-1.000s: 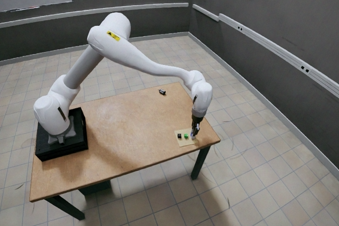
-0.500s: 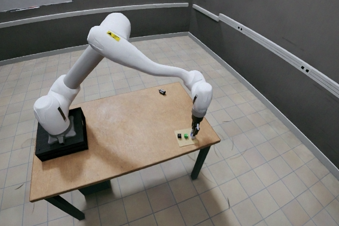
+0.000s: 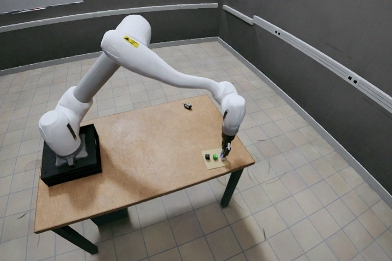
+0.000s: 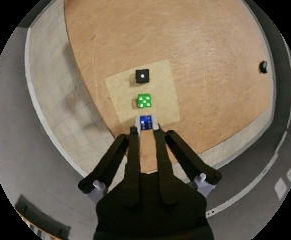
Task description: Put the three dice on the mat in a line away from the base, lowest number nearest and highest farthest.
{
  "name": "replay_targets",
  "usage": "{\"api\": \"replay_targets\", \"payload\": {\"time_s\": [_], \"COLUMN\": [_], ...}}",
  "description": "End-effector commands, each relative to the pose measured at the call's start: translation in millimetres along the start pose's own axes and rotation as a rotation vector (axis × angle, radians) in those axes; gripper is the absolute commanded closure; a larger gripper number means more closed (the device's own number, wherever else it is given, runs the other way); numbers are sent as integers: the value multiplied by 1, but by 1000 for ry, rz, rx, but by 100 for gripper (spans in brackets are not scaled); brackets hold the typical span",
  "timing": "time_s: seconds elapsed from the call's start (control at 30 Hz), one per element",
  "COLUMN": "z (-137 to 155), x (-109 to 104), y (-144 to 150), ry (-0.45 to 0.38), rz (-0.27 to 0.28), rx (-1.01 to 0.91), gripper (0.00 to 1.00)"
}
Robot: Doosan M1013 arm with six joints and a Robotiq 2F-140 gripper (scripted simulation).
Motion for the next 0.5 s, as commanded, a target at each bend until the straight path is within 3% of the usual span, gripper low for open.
{"api": "replay_targets", "payload": {"time_s": [0.0, 0.33, 0.47], "z": [0, 0, 0], "x": [-1, -1, -1], "y": [0, 0, 0], "ry": [-2, -2, -2], "rz": [0, 0, 0], "rx": [0, 0, 0], "gripper": [79, 79, 74]}}
Point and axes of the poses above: the point where the finger pads meet when closed, its own x axis out along the fingers, its own y axis across the jaws, z = x × y, the point moved 10 cm from there along -x, back along the fingers, and after that the axes turned 15 degrees about -x, right-handed, at the moved point
